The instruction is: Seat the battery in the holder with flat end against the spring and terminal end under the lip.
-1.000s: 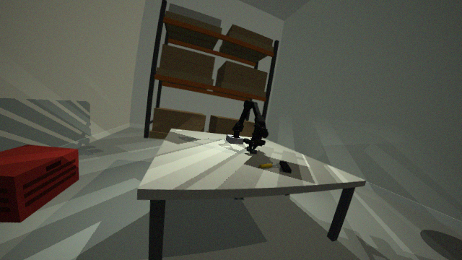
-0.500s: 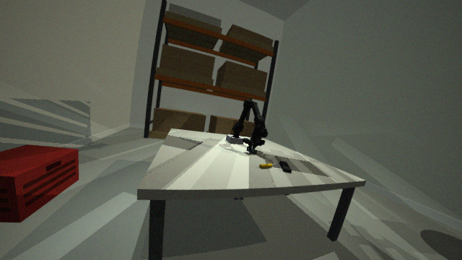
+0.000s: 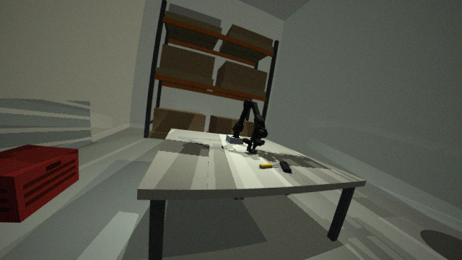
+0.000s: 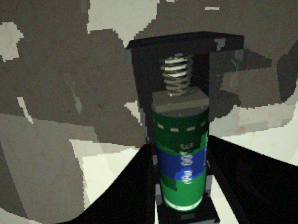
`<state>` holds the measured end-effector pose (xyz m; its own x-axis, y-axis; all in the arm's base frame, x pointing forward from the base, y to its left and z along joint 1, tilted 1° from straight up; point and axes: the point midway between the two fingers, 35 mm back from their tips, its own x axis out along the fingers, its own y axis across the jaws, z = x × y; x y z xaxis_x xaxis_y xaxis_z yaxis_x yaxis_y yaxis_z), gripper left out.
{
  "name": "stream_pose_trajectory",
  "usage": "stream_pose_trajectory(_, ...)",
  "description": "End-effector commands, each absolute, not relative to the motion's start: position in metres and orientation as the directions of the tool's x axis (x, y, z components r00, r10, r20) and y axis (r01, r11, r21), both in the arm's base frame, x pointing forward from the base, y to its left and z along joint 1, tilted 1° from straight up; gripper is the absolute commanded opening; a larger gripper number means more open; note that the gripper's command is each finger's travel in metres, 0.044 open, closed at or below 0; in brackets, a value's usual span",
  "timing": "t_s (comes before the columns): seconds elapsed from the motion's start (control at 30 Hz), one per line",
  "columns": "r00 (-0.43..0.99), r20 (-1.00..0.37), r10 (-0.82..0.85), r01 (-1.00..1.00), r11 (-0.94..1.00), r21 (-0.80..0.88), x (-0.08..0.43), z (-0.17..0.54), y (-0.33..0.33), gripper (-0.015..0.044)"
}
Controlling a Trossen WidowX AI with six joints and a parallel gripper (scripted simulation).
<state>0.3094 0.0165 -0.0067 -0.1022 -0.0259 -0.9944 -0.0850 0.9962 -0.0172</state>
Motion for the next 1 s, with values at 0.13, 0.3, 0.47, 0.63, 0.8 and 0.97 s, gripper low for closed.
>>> stream_pose_trajectory(0.13,-0.101,-0.994,-0.026,-0.087,0.996,-0.018,0.309,0.001,0.016,0.0186)
stream_pose_trajectory(0.3,-0.102,-0.994,-0.026,-0.085,0.996,-0.017,0.309,0.008,0.017,0.0186)
stream_pose_trajectory(0.47,-0.102,-0.994,-0.026,-0.085,0.996,-0.017,0.309,0.008,0.017,0.0186)
stream_pose_trajectory(0.63,-0.102,-0.994,-0.026,-0.085,0.996,-0.017,0.309,0.008,0.017,0.0186)
stream_pose_trajectory(0.8,-0.107,-0.994,-0.027,-0.085,0.996,-0.017,0.31,0.033,0.017,0.0291)
stream_pose_trajectory(0.97,-0.102,-0.994,-0.026,-0.085,0.996,-0.017,0.305,0.083,0.017,0.0422)
